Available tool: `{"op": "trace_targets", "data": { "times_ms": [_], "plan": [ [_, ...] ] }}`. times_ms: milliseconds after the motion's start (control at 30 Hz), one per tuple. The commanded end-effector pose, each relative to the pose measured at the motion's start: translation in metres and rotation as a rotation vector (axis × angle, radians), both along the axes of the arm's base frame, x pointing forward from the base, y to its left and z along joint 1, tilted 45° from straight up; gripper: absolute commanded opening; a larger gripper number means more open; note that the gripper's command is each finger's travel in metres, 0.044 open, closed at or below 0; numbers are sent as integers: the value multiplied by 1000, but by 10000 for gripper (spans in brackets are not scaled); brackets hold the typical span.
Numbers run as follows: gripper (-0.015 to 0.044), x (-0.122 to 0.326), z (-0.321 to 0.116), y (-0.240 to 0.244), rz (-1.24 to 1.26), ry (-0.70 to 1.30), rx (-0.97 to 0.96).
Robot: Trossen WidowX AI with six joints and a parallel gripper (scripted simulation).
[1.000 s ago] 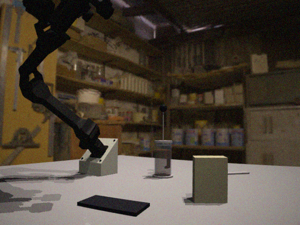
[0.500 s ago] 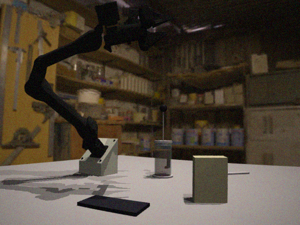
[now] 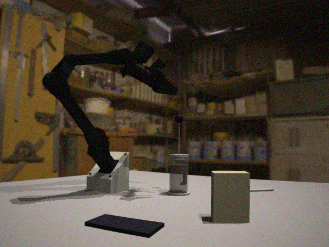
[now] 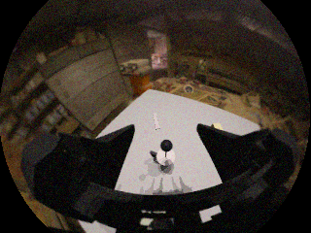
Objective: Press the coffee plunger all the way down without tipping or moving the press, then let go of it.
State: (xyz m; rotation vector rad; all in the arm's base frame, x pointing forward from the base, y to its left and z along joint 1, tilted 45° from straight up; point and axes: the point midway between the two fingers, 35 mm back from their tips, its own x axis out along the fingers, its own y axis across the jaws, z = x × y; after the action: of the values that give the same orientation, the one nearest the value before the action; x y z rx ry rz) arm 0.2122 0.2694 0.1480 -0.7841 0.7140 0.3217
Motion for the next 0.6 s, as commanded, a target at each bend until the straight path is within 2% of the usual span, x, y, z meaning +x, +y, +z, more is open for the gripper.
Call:
{"op": "trace_targets", "data": {
  "times_ms": [0,333,567],
  "plan": [
    [440,-22,-10,-12,-53,-92,-85],
    [440,-21,-51,-54,-67,-106,-85],
    [440,-18,-54,-54,-68,-106,-85]
  ]
}}
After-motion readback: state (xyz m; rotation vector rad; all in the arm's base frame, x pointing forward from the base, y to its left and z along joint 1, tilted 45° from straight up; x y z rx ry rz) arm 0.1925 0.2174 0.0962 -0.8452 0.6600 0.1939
